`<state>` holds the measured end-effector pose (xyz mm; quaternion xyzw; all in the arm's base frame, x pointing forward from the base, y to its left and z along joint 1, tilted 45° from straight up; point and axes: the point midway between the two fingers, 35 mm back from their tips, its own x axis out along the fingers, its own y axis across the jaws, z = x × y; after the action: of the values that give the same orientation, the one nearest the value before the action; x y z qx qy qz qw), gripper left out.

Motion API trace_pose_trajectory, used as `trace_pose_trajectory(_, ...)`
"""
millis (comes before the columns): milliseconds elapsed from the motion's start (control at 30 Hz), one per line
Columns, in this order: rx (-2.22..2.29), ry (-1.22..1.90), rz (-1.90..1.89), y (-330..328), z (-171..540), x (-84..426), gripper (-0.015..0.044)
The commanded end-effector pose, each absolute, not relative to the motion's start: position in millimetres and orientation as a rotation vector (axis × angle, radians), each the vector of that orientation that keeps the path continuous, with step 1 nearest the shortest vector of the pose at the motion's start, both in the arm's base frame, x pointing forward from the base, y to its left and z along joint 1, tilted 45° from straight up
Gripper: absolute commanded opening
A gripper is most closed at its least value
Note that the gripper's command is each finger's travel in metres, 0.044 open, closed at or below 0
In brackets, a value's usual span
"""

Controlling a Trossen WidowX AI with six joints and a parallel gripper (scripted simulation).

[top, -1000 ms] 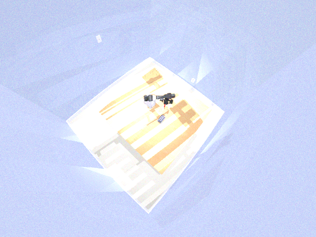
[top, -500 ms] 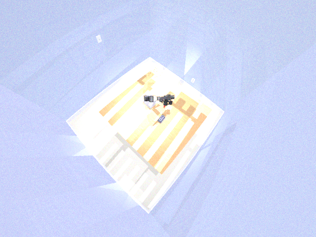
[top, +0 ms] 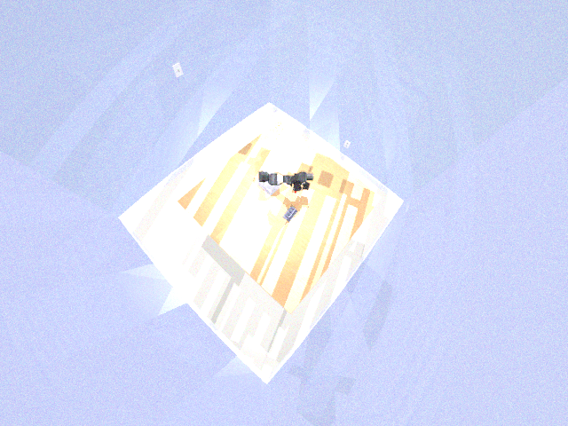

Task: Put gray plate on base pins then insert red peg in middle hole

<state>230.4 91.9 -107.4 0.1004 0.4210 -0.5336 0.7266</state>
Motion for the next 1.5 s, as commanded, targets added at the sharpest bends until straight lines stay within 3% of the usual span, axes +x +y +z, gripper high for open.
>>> trace_pose_trajectory(0,0.209,0.926,-1.177,84.9,-113.0,229.9,0.044)
trace_pose_trajectory(567,0.207,0.924,-1.179,67.4,-128.9,230.3,0.044)
trace_pose_trajectory(1100,0.207,0.924,-1.179,67.4,-128.9,230.3,0.002)
trace_pose_trajectory(1467,0.207,0.924,-1.179,67.4,-128.9,230.3,0.0)
